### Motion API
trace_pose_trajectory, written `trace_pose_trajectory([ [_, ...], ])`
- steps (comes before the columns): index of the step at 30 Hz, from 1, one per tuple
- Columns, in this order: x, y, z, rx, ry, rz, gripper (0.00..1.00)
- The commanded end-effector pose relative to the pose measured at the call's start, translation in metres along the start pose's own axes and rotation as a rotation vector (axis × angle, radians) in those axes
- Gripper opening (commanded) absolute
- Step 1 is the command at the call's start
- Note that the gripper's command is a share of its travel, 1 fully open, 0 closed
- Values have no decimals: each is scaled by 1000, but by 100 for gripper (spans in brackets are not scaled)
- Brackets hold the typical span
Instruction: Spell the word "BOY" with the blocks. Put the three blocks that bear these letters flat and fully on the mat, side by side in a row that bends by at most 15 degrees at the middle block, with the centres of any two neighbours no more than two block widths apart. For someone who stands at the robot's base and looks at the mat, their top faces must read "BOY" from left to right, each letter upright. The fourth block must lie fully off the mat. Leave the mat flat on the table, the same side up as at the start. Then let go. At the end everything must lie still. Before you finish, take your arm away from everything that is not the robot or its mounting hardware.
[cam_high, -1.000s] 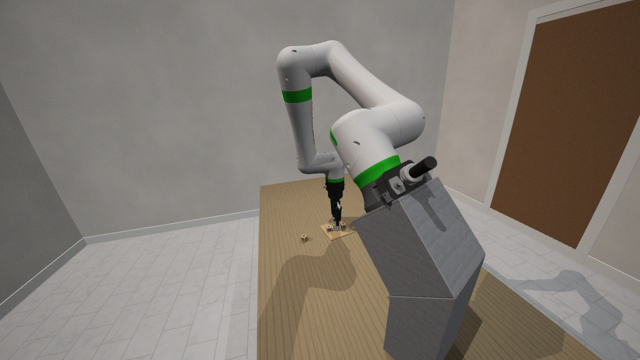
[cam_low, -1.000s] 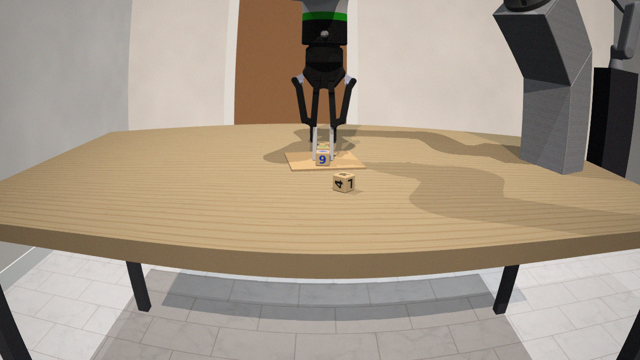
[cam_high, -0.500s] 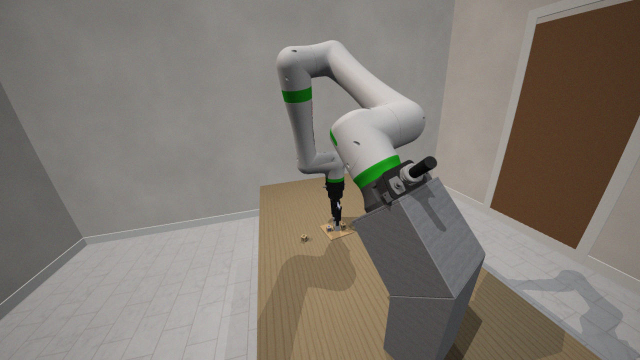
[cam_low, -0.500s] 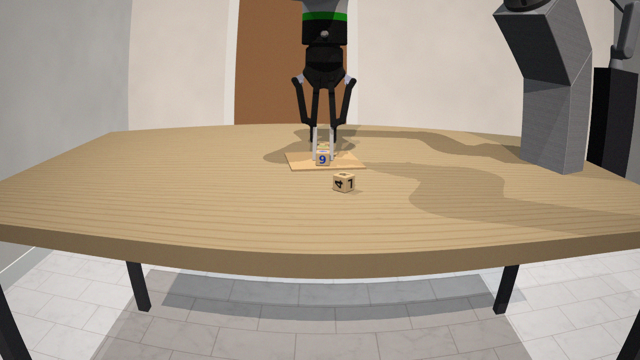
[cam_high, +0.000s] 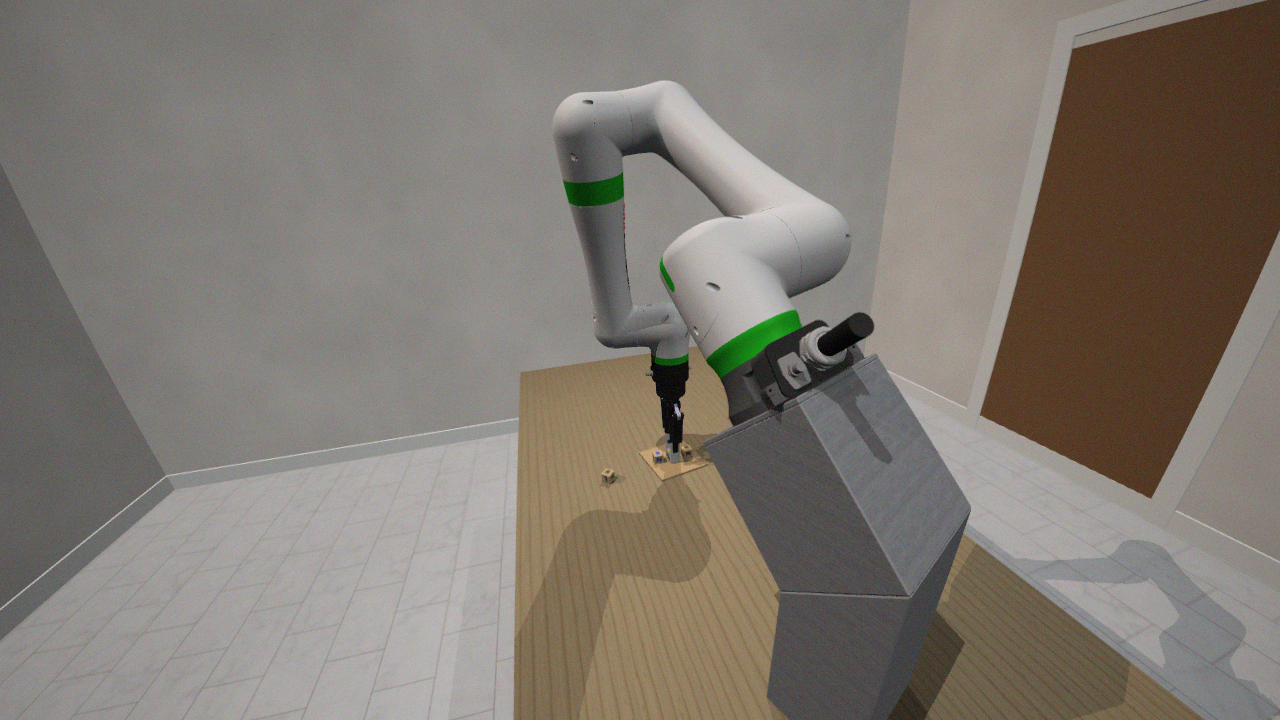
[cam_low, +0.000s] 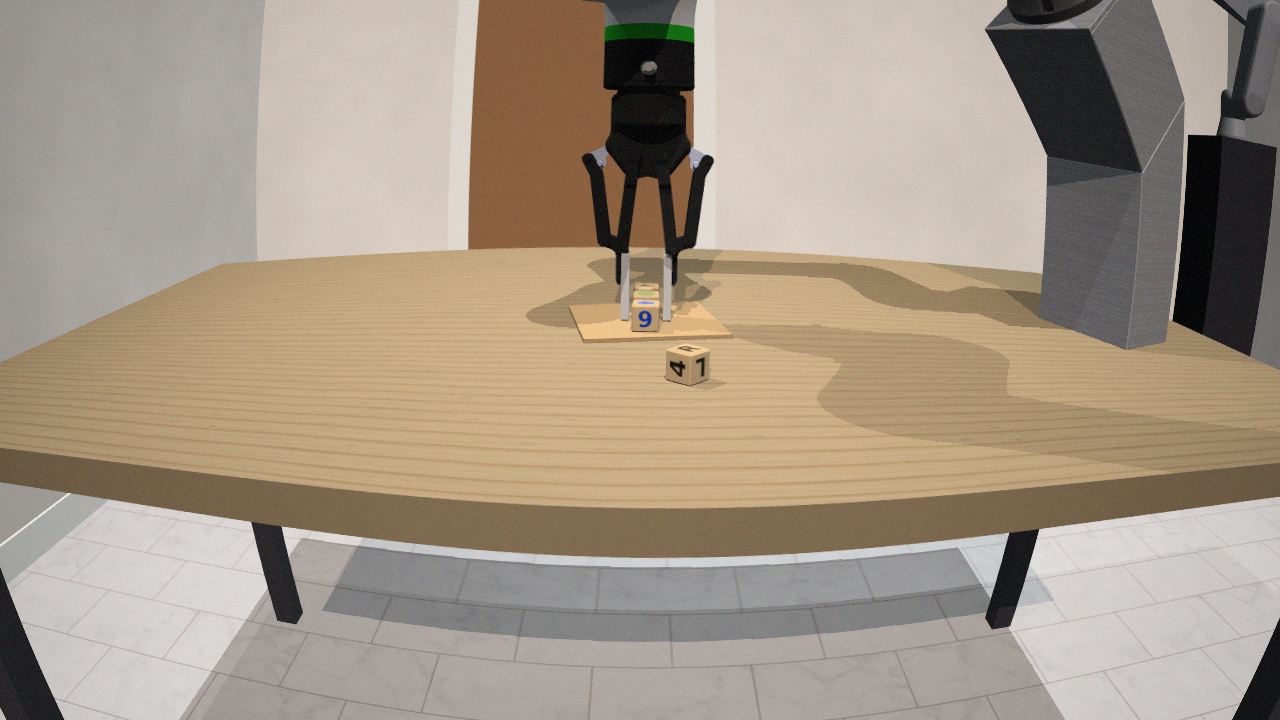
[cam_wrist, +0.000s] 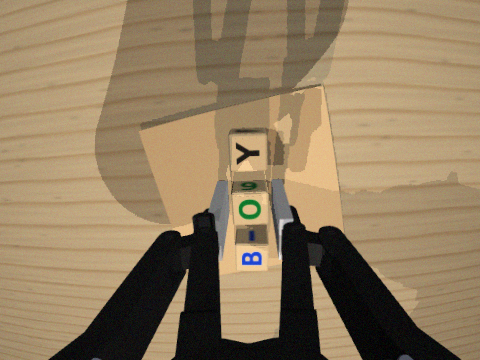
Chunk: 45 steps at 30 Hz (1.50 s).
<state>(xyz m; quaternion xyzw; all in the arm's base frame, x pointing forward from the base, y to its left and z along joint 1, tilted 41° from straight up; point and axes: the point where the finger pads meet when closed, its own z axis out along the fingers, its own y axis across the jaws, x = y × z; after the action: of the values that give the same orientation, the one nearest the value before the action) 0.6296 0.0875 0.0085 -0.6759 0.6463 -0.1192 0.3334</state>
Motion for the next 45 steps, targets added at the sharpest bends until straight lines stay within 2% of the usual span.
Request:
trace_pose_trajectory([
  [1, 0, 0, 0, 0, 0, 0, 22],
  [2, 0, 0, 0, 0, 0, 0, 25],
  [15, 0, 0, -1, 0, 0, 0, 25],
  [23, 0, 0, -15, 0, 0, 0, 25],
  [36, 0, 0, -79, 0, 0, 0, 25],
  [45, 0, 0, -90, 0, 0, 0, 25],
])
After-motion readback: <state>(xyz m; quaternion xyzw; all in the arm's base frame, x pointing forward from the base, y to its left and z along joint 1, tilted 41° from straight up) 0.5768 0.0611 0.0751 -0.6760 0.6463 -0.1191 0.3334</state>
